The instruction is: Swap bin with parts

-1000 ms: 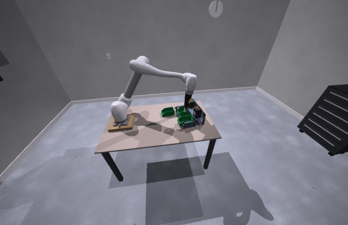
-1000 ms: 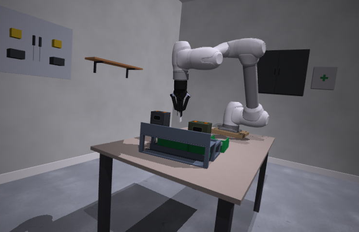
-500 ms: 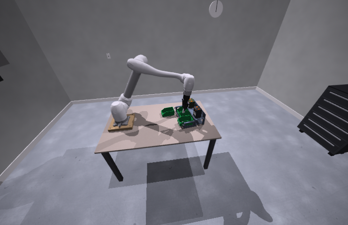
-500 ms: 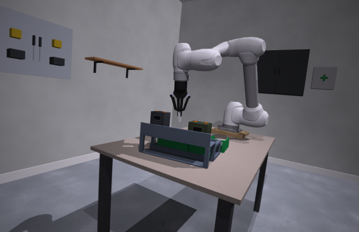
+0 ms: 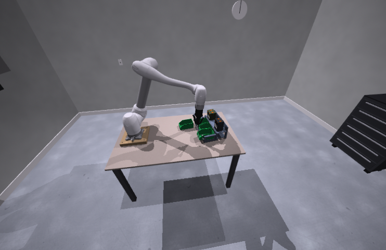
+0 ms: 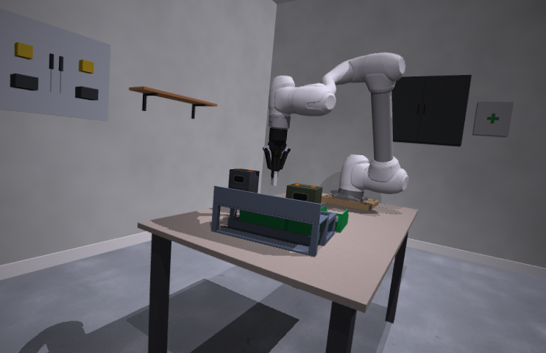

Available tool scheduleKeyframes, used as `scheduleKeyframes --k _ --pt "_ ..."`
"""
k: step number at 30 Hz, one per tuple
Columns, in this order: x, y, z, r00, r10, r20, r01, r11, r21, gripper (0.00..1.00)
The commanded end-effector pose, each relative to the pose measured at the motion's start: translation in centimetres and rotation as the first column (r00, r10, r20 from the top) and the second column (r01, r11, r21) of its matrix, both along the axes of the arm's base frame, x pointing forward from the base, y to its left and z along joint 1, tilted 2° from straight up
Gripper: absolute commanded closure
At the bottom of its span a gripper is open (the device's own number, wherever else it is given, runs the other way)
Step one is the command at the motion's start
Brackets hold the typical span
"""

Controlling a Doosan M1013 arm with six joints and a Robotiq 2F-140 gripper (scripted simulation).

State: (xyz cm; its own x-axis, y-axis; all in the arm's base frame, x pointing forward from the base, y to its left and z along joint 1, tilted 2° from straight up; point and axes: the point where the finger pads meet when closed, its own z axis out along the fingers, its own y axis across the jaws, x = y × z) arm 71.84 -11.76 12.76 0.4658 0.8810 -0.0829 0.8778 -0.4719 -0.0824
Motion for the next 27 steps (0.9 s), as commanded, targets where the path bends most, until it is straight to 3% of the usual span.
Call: scheduleKeyframes --k 1,5,7,8,11,27 --pt "-1.9 -0.91 -0.28 0.962 0.269 0.041 -0.271 0.962 0.038 0.9" --pt "-2.0 -0.95 -0.3 0.9 0.431 0.066 -0.435 0.899 0.049 0.9" --pt "-2.0 -0.95 -0.3 0.9 0.431 0.066 -0.435 0.899 0.049 0.9" --pt "-2.0 -0.95 -0.3 0.836 0.54 0.091 -0.546 0.836 0.058 0.9" --pt "-2.0 -0.95 -0.3 0.787 0.606 0.112 -0.615 0.786 0.067 0.9" --pt "-2.0 -0.95 -0.3 0.787 0.606 0.112 -0.615 0.786 0.067 0.9"
